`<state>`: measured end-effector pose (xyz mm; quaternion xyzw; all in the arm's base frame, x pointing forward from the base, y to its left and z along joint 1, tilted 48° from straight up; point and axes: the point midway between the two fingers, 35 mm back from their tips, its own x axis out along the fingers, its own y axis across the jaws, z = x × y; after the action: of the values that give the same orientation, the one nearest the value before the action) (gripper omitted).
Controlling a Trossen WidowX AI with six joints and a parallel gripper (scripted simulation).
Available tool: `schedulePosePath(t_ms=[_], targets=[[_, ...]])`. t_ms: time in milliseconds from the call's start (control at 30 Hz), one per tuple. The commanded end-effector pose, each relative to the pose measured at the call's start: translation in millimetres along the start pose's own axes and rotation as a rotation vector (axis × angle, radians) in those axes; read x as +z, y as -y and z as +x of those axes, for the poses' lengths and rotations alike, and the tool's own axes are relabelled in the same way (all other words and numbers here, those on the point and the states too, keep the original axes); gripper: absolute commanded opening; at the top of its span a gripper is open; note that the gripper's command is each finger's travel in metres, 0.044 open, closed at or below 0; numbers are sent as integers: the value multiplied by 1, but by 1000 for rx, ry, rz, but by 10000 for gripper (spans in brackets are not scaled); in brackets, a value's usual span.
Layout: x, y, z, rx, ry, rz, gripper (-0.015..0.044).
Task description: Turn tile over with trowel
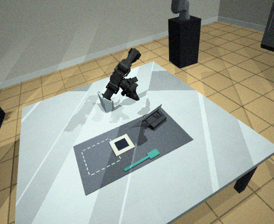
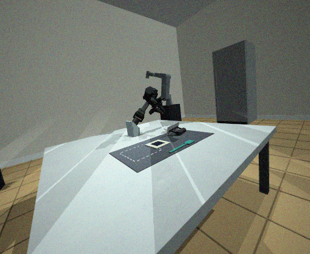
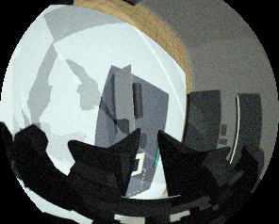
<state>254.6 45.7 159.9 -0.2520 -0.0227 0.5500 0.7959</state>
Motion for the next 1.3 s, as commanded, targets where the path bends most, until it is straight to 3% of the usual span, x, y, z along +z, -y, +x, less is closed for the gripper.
schedulePosePath(t_ms=[0,400,733,1267], targets=[[-7,11,10,73,-34,-10,100],[-21,39,65,370,-138,-55,100],[-42,53,144,662,-249,-95,100],[-44,40,142,667,-251,-95,100]])
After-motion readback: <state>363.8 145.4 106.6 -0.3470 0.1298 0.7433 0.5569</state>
